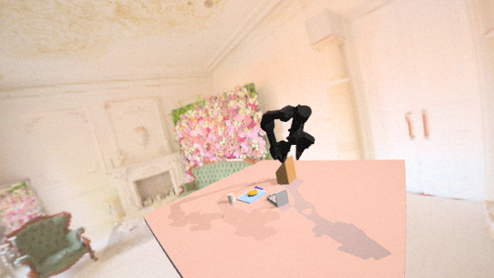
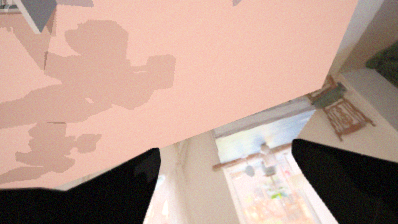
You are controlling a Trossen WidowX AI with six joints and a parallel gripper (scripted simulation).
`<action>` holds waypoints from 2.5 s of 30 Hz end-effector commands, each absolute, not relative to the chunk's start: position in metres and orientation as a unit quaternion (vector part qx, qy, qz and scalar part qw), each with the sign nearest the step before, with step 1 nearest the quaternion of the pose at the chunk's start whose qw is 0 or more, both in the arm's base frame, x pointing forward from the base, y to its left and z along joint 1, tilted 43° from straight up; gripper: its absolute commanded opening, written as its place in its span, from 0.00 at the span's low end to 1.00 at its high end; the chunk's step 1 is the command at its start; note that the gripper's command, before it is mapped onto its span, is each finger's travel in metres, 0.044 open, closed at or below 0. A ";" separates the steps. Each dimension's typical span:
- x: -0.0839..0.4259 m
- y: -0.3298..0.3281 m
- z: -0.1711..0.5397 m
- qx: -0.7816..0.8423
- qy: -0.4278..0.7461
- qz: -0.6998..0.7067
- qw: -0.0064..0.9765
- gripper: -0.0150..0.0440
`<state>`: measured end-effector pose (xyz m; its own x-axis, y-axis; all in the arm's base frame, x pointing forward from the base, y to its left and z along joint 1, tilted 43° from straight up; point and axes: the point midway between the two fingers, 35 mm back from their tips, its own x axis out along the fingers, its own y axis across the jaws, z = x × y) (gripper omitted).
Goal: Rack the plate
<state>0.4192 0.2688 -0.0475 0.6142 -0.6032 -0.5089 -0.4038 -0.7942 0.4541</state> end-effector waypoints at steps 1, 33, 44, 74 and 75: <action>0.419 0.268 -0.047 0.886 -0.285 -0.335 0.146 0.93; 0.421 0.133 0.045 0.783 -0.520 -0.202 -0.276 0.93; 0.405 0.086 0.072 0.696 -0.584 -0.119 -0.401 0.93; 0.324 -0.024 0.128 0.363 -0.667 0.174 -0.627 0.93; 0.321 -0.027 0.129 0.351 -0.667 0.184 -0.631 0.93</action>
<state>0.3303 -0.0190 0.1264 0.0668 -0.7056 -0.7055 -0.3103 0.6573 -0.6868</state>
